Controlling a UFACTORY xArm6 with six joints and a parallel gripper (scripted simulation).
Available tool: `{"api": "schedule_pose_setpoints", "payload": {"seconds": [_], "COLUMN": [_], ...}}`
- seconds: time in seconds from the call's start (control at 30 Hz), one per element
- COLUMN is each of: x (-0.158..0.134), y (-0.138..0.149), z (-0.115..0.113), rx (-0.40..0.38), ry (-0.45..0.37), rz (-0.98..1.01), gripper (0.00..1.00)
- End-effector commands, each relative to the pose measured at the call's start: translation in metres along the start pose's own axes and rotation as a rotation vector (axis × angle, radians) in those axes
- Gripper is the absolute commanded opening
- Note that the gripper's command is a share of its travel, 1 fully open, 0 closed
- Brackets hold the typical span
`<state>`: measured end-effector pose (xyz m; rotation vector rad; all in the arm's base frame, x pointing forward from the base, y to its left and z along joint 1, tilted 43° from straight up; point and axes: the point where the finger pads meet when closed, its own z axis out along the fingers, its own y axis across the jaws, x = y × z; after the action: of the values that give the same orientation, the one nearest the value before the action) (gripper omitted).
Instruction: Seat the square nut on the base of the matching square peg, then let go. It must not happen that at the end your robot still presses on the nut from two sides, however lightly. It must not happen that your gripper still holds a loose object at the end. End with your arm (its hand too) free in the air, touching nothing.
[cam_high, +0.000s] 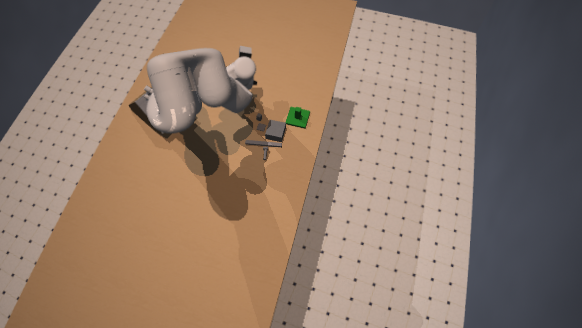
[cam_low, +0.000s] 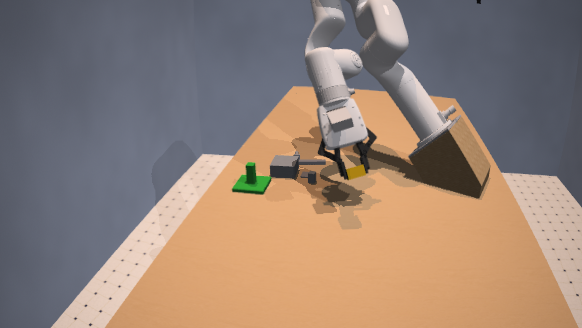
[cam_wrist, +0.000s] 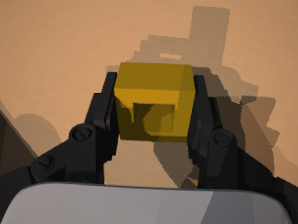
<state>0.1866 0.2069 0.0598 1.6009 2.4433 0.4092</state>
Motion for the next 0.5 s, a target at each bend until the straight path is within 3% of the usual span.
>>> {"api": "schedule_pose_setpoints", "payload": {"seconds": [0.0, 0.47], "x": [0.005, 0.019], "y": [0.002, 0.006], "z": [-0.001, -0.004], "rx": [0.0, 0.009], "ry": [0.016, 0.07], "rz": [0.051, 0.243], "gripper": [0.0, 0.0]}}
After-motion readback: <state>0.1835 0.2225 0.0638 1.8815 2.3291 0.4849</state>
